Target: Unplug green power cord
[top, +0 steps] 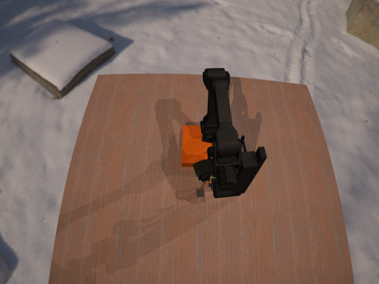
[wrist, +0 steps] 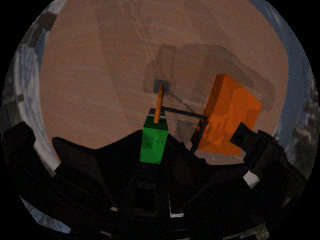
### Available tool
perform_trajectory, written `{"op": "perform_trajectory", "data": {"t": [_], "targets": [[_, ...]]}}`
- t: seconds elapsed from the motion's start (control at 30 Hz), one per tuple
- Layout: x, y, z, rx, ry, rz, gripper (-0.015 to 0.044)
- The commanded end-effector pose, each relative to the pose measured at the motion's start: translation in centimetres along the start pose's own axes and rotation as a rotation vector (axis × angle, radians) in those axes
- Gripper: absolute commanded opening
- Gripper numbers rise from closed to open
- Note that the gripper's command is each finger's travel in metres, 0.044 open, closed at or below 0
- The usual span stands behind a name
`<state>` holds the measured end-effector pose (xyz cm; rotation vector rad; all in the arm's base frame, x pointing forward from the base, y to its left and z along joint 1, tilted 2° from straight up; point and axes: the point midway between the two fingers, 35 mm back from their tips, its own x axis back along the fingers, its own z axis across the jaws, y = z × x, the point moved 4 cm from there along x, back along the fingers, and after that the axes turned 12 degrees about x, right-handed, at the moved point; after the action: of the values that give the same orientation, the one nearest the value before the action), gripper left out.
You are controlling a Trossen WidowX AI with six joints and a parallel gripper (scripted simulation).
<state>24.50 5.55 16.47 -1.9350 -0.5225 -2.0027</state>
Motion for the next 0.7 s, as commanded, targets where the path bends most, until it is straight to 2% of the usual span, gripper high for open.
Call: {"op": "perform_trajectory", "data": {"t": [0.0, 0.17, 0.2, 0.67], "targets": [[0.0, 0.0, 0.1, 0.001, 0.003, 0.000, 0.0055], [0.0, 0.0, 0.1, 0.001, 0.003, 0.000, 0.0021], [0.0, 0.0, 0.1, 0.001, 0.003, 0.000, 0.0000], [0.0, 1.9, -0.1, 0.000, 0.002, -0.003, 0.0000]]}}
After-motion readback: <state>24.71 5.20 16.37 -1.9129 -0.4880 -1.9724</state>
